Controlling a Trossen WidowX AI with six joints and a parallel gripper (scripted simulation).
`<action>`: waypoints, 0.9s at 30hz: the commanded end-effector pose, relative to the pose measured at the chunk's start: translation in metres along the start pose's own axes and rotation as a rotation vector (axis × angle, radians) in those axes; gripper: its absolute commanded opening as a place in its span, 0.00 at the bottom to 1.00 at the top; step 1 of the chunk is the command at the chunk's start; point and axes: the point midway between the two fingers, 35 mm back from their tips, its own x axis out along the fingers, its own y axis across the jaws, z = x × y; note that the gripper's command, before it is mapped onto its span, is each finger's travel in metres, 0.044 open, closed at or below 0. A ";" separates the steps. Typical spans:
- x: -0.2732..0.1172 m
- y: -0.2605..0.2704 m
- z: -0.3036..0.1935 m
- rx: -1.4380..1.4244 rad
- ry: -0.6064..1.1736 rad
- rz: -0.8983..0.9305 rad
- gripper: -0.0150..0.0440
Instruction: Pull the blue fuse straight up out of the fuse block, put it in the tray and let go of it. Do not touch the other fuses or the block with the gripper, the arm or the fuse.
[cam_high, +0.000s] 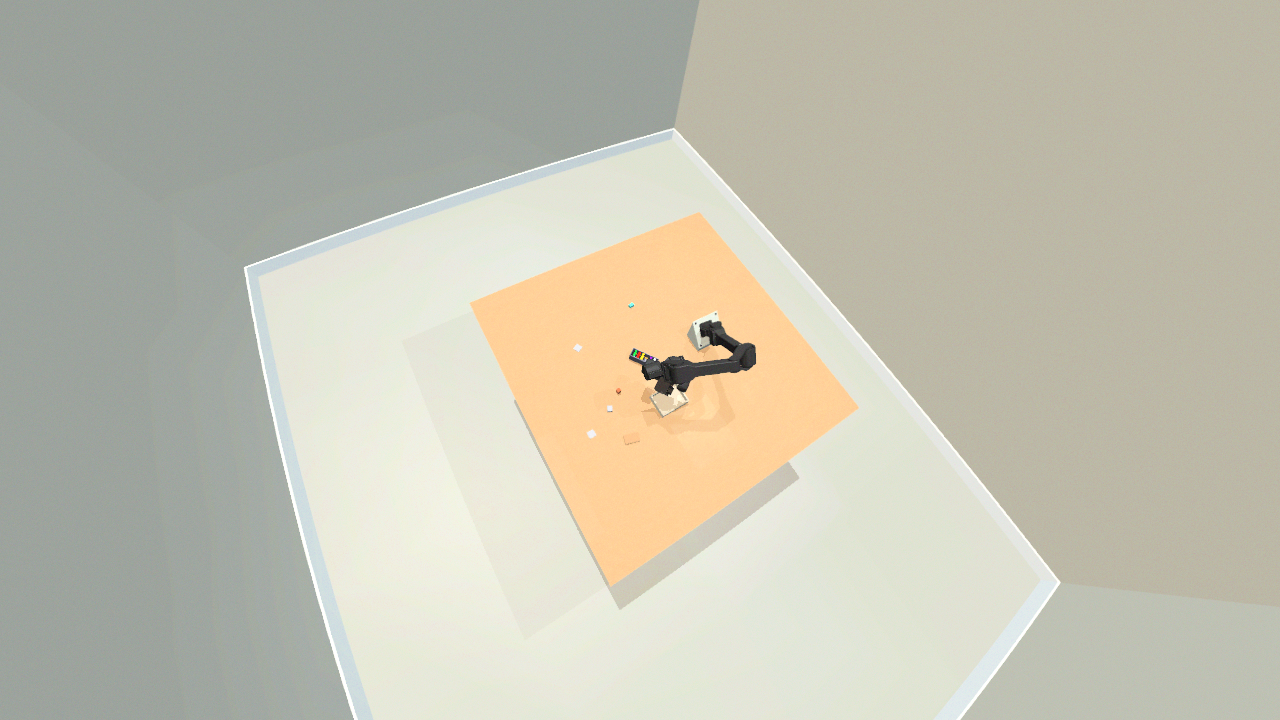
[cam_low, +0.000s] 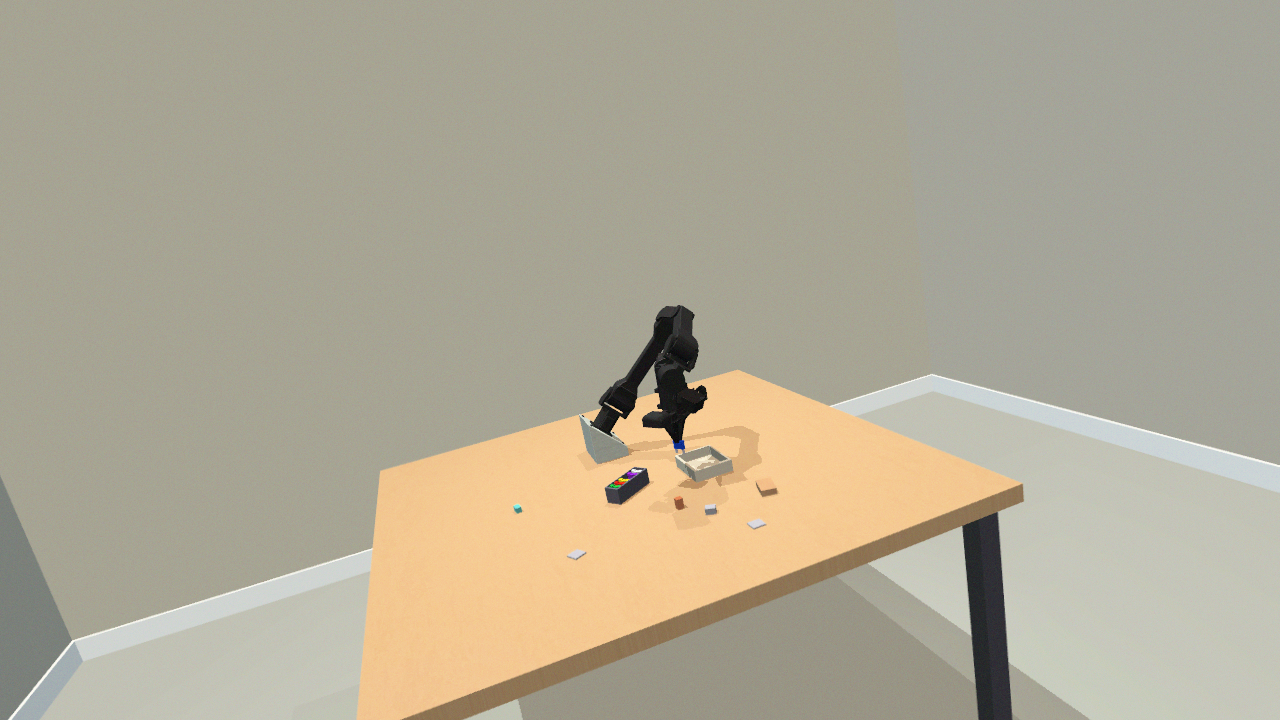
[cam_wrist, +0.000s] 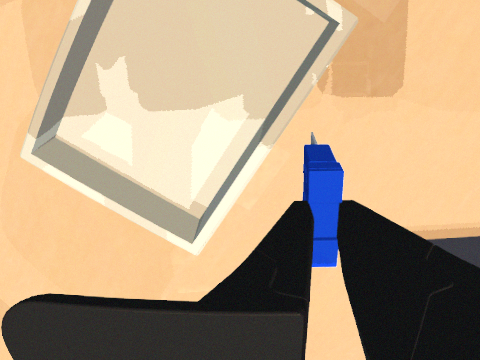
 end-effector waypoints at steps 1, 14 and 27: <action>-0.002 0.028 0.014 -0.007 -0.012 0.007 0.25; 0.004 0.055 0.024 -0.009 -0.016 0.017 0.25; 0.025 0.055 0.024 -0.009 -0.017 0.018 0.25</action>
